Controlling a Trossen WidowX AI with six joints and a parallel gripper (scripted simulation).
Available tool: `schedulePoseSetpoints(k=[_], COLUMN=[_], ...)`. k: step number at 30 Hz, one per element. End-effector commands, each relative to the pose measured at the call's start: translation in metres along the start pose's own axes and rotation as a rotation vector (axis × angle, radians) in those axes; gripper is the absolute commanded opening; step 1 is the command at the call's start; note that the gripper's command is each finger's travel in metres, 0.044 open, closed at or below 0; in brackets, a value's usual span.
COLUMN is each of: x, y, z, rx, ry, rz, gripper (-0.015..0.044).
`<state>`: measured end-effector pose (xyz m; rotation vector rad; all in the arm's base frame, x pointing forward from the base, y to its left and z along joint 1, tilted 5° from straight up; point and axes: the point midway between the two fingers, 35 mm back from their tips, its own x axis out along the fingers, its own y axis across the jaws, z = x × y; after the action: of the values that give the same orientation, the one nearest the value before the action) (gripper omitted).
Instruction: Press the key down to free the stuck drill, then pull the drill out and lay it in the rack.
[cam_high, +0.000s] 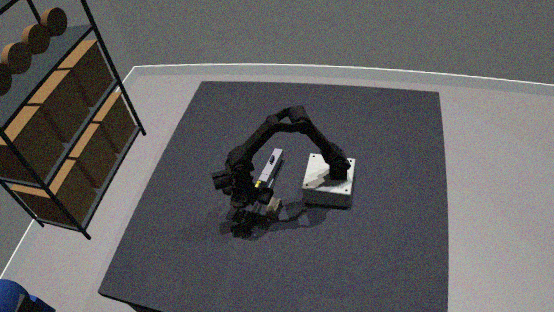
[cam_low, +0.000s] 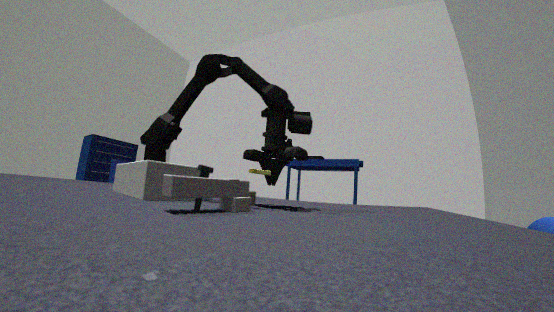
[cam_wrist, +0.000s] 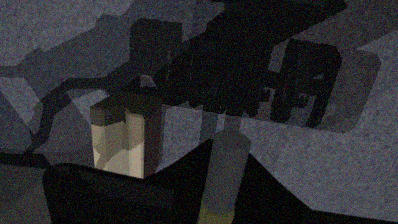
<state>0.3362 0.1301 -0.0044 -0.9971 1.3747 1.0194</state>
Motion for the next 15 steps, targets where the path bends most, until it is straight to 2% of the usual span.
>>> schedulePoseSetpoints(k=[1,15], x=[0.001,0.005], y=[0.007,0.030], z=[0.002,0.004], rx=[-0.001,-0.001], ry=[-0.002,-0.003], rz=[0.002,0.004], gripper=[0.0000,0.0000])
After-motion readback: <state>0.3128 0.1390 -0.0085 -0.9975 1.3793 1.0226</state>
